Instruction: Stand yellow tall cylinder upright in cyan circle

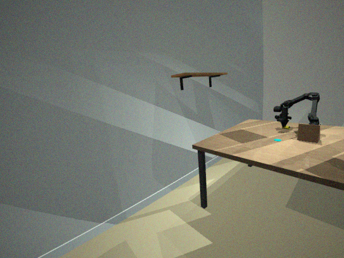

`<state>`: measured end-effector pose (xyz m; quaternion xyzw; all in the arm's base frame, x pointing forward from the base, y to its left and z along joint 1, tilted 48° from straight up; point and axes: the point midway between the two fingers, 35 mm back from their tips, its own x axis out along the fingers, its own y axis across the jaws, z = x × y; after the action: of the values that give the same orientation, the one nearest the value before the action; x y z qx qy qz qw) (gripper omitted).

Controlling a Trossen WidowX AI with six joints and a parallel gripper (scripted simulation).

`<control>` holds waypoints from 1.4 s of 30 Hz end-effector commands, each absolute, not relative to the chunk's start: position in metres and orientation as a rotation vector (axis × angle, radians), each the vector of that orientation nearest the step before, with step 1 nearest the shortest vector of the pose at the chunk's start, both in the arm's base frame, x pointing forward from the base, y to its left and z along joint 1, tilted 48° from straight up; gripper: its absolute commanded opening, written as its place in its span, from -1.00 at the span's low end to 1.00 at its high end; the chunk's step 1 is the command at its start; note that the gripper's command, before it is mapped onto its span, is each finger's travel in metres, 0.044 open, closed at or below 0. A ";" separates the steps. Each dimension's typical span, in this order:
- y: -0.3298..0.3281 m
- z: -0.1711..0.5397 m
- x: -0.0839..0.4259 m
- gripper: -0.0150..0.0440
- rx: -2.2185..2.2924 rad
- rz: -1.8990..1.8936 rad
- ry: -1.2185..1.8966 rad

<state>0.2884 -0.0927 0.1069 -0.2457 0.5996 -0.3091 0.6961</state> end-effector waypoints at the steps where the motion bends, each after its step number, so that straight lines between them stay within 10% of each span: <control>1: -0.083 0.117 0.290 -0.14 -0.544 -0.691 1.327; 42: 0.007 0.117 0.294 -0.14 -0.769 -0.460 1.440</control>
<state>0.2904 -0.0021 0.1221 -0.3286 0.6328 -0.2202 0.6657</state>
